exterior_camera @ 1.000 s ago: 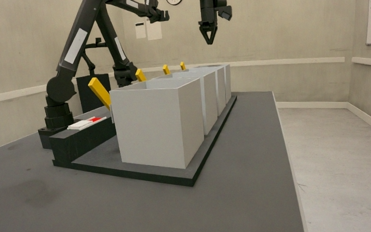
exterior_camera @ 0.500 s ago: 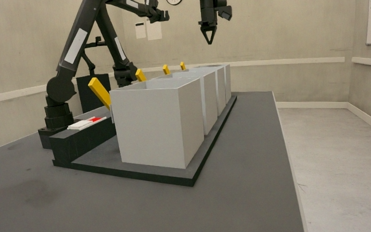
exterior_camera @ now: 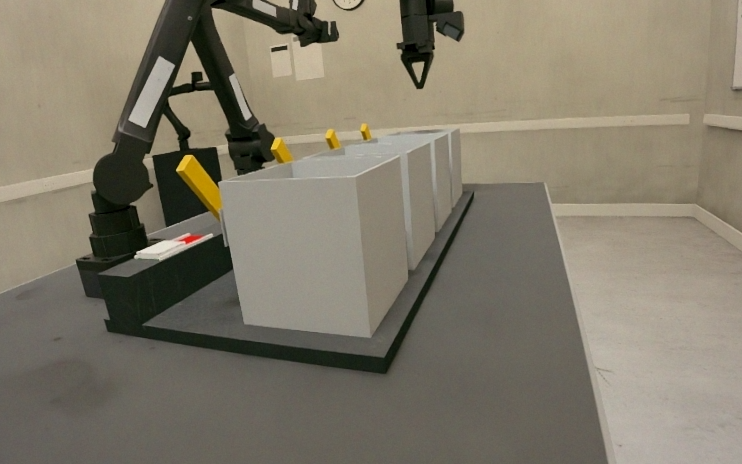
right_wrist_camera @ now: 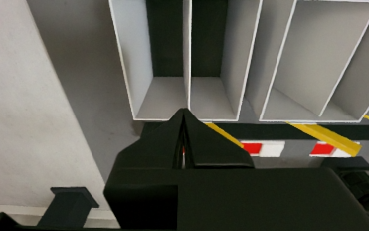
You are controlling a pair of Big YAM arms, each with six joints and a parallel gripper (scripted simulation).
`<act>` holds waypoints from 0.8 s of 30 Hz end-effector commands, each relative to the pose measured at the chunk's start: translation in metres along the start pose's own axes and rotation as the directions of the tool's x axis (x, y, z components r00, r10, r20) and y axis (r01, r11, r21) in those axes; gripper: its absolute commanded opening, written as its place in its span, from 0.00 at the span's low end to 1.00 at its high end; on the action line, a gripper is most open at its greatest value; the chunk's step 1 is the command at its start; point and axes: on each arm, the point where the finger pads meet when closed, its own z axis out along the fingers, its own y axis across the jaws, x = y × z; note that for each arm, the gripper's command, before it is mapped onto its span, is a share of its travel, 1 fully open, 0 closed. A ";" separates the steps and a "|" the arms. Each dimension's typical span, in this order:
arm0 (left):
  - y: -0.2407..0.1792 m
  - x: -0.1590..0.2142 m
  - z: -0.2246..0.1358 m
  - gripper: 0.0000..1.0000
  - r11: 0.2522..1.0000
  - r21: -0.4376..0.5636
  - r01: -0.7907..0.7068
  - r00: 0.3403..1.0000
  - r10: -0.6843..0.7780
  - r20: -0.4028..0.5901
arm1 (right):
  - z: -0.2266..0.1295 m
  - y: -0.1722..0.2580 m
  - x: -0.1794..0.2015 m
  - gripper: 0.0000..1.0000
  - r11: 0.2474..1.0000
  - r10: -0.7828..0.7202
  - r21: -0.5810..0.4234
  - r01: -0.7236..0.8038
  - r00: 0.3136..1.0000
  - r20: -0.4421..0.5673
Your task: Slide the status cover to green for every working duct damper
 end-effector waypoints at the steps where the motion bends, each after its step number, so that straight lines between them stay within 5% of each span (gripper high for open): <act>1: 0.003 -0.036 0.000 1.00 1.000 -0.004 -0.012 0.999 0.012 0.053 | -0.035 0.010 -0.003 0.00 0.998 0.005 -0.057 -0.002 0.999 0.046; 15: 0.003 -0.036 0.000 1.00 1.000 -0.004 -0.012 0.999 0.012 0.053 | -0.035 0.010 -0.003 0.00 0.998 0.003 -0.057 0.000 0.999 0.046; 24: 0.003 -0.036 0.000 1.00 1.000 -0.004 -0.012 0.999 0.012 0.053 | -0.032 0.008 -0.001 0.00 0.969 -0.242 -0.039 0.244 0.969 0.049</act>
